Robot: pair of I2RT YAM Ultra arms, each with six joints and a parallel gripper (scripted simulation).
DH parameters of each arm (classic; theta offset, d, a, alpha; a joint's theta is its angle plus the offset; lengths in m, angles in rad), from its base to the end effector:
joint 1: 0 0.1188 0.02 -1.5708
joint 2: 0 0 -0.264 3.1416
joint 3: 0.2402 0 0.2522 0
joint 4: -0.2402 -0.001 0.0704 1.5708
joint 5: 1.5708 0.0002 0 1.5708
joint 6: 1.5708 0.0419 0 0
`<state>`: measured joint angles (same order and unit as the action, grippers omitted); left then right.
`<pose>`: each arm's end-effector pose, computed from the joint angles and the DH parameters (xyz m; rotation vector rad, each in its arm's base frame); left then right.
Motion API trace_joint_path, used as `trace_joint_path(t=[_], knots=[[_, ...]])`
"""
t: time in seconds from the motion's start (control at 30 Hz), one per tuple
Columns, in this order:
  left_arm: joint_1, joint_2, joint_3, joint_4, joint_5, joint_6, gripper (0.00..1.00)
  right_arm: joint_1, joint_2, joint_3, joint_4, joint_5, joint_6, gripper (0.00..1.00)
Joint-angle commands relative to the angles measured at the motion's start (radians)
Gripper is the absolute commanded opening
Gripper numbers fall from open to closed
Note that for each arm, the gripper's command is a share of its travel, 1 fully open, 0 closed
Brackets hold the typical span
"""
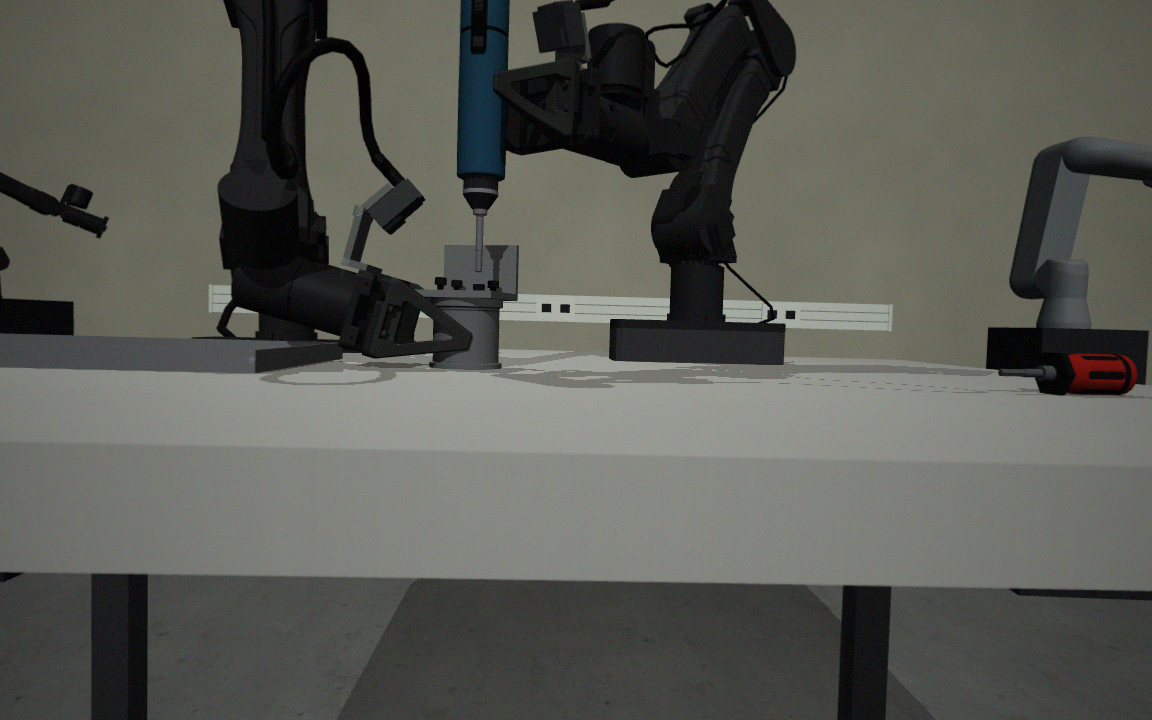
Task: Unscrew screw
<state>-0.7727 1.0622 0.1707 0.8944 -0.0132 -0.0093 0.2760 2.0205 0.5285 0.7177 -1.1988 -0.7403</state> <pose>0.1474 -0.1415 0.1966 0.5862 1.4887 -0.6018 0.2536 0.1134 0.0571 -1.4000 1.3926 1.0782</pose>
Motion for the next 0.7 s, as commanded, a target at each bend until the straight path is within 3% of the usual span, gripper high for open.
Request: trace_joint_path(t=[0.0, 0.67], knots=[[0.005, -0.027, -0.001, 0.068, -0.002, -0.004, 0.42, 0.003, -0.005, 0.001, 0.001, -0.006, -0.001, 0.59], [0.003, -0.031, 0.016, 0.066, -0.004, -0.004, 0.42, 0.003, -0.005, 0.001, 0.001, -0.006, -0.001, 0.59]])
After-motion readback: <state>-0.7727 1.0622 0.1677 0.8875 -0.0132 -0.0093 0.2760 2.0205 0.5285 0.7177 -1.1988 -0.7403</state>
